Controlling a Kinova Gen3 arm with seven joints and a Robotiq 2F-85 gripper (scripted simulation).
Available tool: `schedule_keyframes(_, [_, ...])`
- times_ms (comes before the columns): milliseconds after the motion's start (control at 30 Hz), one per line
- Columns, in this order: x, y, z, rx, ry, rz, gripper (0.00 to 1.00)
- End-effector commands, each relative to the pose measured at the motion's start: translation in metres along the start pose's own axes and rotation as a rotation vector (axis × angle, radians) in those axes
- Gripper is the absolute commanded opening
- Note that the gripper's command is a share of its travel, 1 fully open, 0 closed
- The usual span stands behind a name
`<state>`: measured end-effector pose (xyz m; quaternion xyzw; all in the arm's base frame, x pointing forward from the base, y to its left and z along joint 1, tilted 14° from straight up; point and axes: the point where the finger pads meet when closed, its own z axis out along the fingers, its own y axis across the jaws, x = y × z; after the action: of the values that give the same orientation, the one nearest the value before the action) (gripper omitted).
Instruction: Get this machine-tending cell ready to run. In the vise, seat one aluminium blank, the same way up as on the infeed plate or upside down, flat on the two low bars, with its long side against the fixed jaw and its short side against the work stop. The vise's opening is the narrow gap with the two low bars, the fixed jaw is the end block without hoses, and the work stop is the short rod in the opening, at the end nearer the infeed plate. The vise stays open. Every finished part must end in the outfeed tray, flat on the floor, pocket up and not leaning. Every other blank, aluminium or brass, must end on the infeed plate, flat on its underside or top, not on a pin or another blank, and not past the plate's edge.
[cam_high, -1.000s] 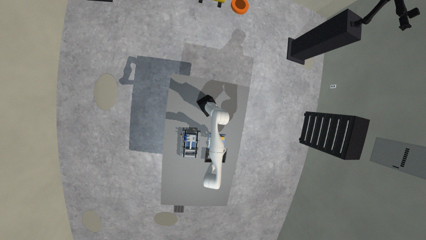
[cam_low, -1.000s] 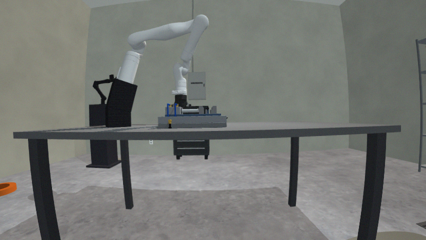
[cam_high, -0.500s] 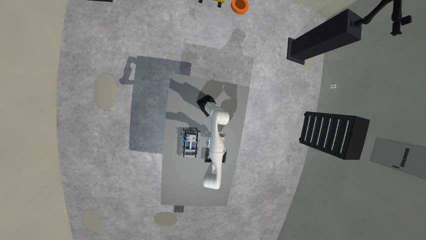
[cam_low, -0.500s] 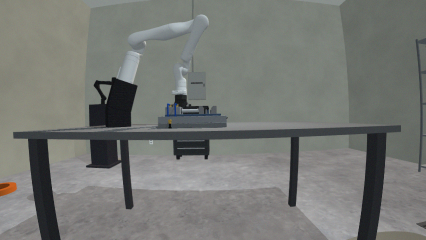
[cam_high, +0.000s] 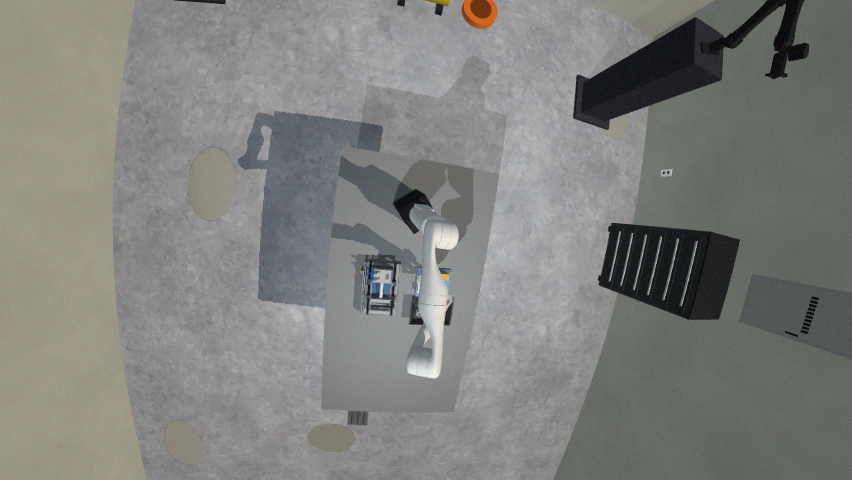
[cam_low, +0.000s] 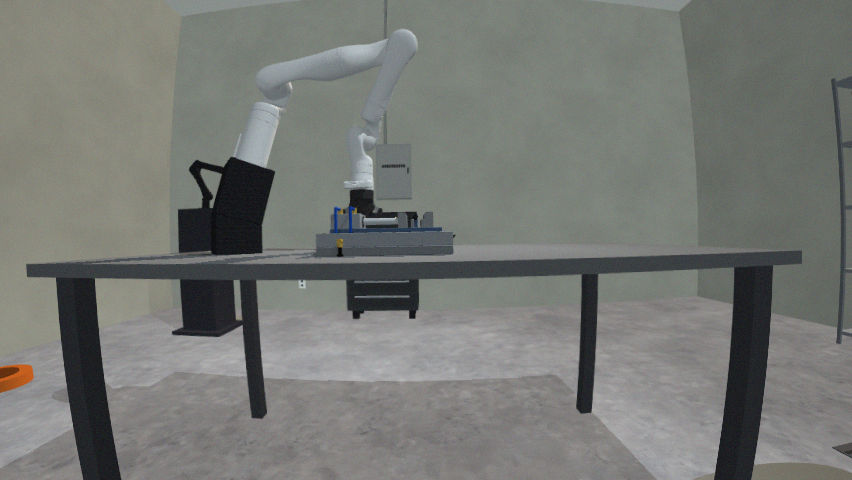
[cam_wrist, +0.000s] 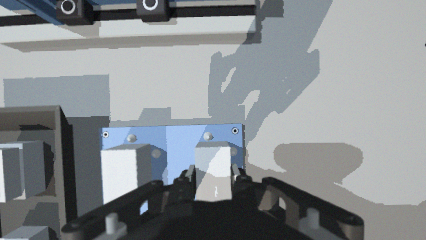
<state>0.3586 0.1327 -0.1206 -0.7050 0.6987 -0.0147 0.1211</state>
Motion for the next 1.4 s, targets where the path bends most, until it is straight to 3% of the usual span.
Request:
schedule_keyframes(0, [0.0, 0.0, 0.0, 0.001, 0.0, 0.0, 0.0])
schedule_keyframes(867, [0.0, 0.0, -0.002, 0.001, 0.0, 0.0, 0.0])
schedule_keyframes(1133, [0.0, 0.0, -0.016, 0.001, 0.0, 0.0, 0.0])
schedule_keyframes(1367, [0.0, 0.0, -0.046, 0.001, 0.0, 0.0, 0.0])
